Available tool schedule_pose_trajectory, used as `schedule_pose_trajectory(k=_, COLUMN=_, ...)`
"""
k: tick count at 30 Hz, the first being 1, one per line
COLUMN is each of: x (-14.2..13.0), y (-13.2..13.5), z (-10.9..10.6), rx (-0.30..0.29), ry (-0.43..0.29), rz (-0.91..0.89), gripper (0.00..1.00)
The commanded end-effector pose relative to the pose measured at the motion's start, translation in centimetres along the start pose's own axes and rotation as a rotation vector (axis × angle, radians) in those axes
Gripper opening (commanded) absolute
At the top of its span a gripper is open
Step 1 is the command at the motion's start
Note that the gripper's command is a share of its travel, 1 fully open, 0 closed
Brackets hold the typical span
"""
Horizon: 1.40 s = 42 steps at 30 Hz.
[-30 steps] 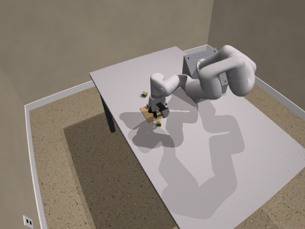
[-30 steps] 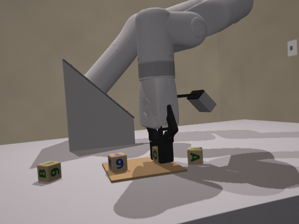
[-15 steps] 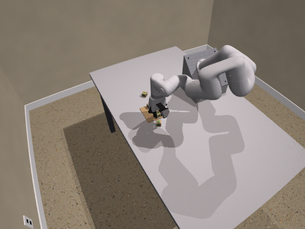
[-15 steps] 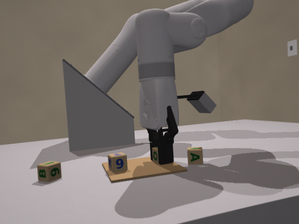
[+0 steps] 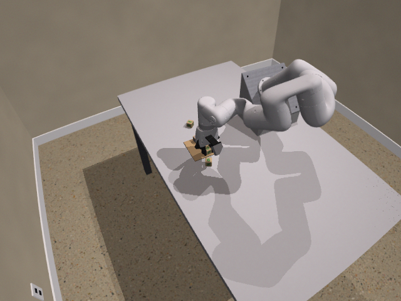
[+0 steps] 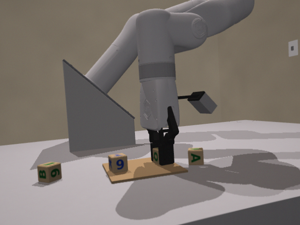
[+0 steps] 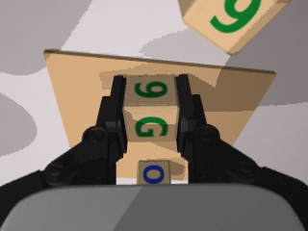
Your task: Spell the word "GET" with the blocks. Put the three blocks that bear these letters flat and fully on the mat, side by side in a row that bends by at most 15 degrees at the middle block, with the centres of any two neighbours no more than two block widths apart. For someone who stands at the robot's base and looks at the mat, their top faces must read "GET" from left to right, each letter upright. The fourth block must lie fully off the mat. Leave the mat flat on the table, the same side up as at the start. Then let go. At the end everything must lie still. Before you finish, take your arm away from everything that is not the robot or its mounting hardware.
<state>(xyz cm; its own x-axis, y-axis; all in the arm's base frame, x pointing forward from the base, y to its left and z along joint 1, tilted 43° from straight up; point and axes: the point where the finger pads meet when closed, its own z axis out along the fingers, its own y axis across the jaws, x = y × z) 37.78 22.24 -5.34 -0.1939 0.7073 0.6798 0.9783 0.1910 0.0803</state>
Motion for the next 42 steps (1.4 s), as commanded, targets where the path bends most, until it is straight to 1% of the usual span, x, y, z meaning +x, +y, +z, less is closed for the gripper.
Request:
schedule_pose_trajectory(k=1, x=-0.08, y=0.13, z=-0.17, rx=-0.004, ry=-0.001, rz=0.001, gripper=0.27)
schedule_pose_trajectory(k=14, x=-0.08, y=0.13, z=-0.17, rx=-0.004, ry=-0.001, rz=0.001, gripper=0.27)
schedule_pose_trajectory(k=15, x=-0.08, y=0.13, z=-0.17, rx=-0.004, ry=-0.001, rz=0.001, gripper=0.31)
schedule_pose_trajectory(k=19, x=-0.08, y=0.13, z=-0.17, rx=-0.004, ry=-0.001, rz=0.001, gripper=0.31)
schedule_pose_trajectory(k=20, x=-0.08, y=0.13, z=-0.17, rx=-0.004, ry=-0.001, rz=0.001, gripper=0.35)
schedule_pose_trajectory(k=22, x=-0.08, y=0.13, z=-0.17, rx=-0.004, ry=-0.001, rz=0.001, gripper=0.35)
schedule_pose_trajectory(k=23, x=-0.08, y=0.13, z=-0.17, rx=-0.004, ry=-0.001, rz=0.001, gripper=0.39)
schedule_pose_trajectory(k=25, x=-0.08, y=0.13, z=-0.17, rx=-0.004, ry=-0.001, rz=0.001, gripper=0.39)
schedule_pose_trajectory(k=26, x=-0.08, y=0.13, z=-0.17, rx=-0.004, ry=-0.001, rz=0.001, gripper=0.43)
schedule_pose_trajectory(k=28, x=-0.08, y=0.13, z=-0.17, rx=-0.004, ry=-0.001, rz=0.001, gripper=0.43)
schedule_pose_trajectory(k=29, x=-0.08, y=0.13, z=-0.17, rx=-0.004, ry=-0.001, rz=0.001, gripper=0.47)
schedule_pose_trajectory(k=42, x=-0.08, y=0.13, z=-0.25, rx=-0.004, ry=-0.001, rz=0.001, gripper=0.47)
